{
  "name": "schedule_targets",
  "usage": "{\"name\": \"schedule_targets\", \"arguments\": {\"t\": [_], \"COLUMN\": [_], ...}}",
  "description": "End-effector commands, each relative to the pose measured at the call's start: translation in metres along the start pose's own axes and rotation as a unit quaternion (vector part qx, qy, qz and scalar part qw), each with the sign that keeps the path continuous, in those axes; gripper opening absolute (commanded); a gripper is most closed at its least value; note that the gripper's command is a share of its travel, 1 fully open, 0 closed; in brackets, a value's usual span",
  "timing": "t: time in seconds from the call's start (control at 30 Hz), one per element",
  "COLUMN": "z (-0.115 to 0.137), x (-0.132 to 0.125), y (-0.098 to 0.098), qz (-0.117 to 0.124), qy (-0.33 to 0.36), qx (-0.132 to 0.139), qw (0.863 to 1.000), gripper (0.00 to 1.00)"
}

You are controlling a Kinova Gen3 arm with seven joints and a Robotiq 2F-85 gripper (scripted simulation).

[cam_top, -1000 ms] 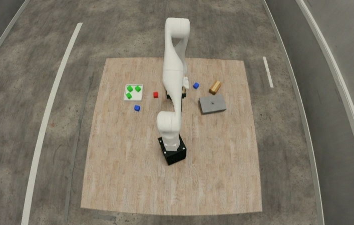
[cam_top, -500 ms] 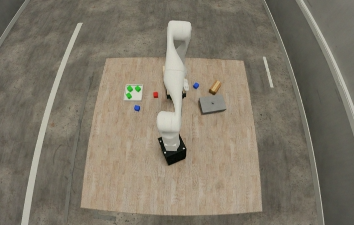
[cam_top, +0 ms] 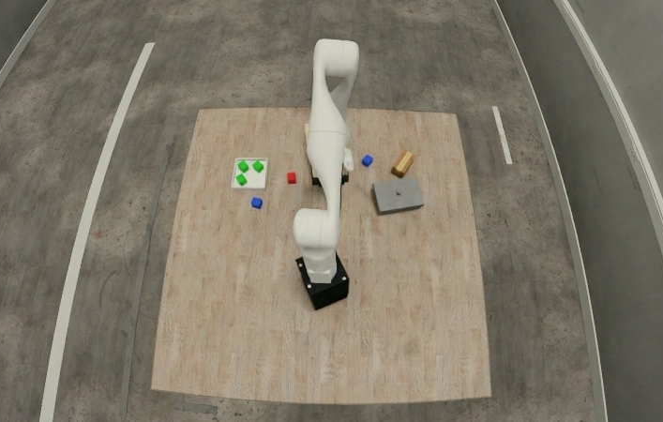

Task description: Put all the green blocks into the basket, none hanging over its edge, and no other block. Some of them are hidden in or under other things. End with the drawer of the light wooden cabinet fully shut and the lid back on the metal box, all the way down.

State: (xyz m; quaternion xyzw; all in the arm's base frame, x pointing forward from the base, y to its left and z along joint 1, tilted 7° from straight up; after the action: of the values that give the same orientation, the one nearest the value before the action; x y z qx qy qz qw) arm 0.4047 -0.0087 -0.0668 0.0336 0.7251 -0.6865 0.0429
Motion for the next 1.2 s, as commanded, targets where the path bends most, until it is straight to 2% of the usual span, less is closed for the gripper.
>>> {"name": "schedule_targets", "arguments": {"t": [0.0,1.17], "z": [0.0001,0.0001], "x": [-0.0006,-0.0012], "y": [-0.0005,0.0025], "qz": [0.001,0.001], "qy": [0.000,0.000], "qx": [0.000,0.000], "qw": [1.000,1.000], "gripper": [0.30,0.30]}}
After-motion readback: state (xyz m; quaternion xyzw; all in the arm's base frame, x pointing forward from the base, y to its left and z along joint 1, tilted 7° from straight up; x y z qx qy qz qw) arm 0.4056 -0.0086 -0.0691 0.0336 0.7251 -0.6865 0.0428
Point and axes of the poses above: the point where the finger pads meet when closed, its own y axis out along the fingers, its own x axis across the jaws, z = x × y, the point moved 5 cm from there along -y, back along the fingers, and after that the axes turned 9 degrees about y, right-handed, at the moved point
